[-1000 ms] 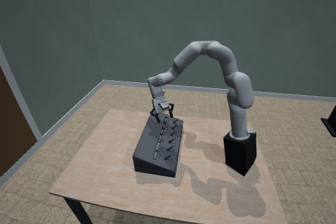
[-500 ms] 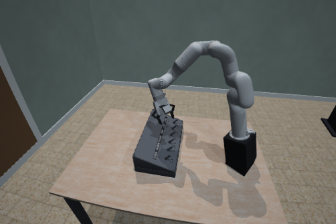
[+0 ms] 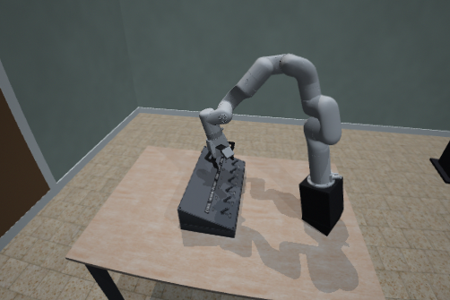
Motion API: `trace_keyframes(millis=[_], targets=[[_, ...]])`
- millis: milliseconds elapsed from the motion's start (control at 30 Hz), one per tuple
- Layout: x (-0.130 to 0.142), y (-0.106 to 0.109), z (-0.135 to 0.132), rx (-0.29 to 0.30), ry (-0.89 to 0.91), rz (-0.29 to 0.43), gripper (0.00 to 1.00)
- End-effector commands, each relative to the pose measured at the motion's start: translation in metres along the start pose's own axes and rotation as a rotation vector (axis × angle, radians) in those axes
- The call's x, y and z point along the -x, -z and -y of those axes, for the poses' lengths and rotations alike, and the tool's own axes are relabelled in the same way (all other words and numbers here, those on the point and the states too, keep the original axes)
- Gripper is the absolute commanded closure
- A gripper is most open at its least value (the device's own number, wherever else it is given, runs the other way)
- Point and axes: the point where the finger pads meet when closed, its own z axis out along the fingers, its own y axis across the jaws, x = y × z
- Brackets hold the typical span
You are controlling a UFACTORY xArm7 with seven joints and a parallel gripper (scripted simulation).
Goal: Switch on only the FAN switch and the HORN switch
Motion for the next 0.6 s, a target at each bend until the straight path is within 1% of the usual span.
trace_keyframes(millis=[0,167,233,567], targets=[[-0.0014,-0.0005,-0.0016,-0.005,0.015,0.031,0.00],[-0.0014,-0.0005,-0.0016,-0.005,0.015,0.031,0.00],[-0.0058,-0.0043,-0.0080,-0.016,0.090,0.167,0.00],[-0.0058,-0.0043,-0.0080,-0.016,0.090,0.167,0.00]])
